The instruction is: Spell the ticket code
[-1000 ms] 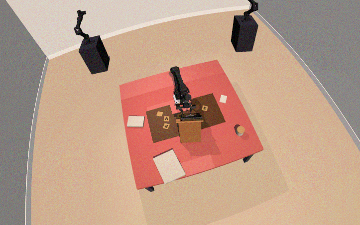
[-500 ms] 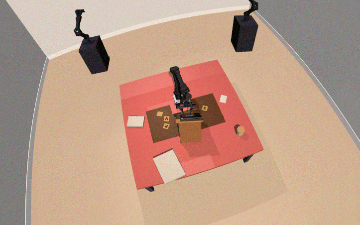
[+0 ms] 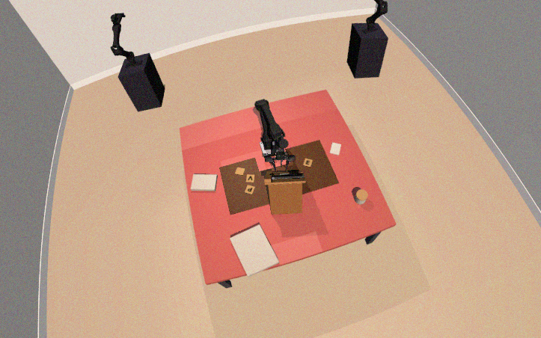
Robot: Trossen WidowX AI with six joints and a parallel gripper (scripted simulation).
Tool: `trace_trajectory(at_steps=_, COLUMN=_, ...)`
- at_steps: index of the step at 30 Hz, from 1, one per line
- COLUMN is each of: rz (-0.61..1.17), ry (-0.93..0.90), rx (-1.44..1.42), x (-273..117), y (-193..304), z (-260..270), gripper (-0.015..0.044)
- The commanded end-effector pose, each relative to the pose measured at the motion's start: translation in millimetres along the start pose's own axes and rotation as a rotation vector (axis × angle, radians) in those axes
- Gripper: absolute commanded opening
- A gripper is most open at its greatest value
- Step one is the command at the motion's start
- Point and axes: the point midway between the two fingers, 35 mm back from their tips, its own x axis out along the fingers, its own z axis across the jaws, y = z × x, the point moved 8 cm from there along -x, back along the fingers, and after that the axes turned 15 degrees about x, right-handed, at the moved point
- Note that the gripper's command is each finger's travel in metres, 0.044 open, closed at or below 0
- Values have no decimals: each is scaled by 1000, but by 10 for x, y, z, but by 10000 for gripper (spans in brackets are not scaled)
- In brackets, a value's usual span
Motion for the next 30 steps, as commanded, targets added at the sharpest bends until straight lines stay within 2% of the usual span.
trace_trajectory(at_steps=1, rz=-5, ry=3, rx=4, x=-31, y=-5, z=-3, gripper=295)
trace_trajectory(at_steps=30, rz=-5, ry=4, rx=3, x=-150, y=-36, z=-24, gripper=295)
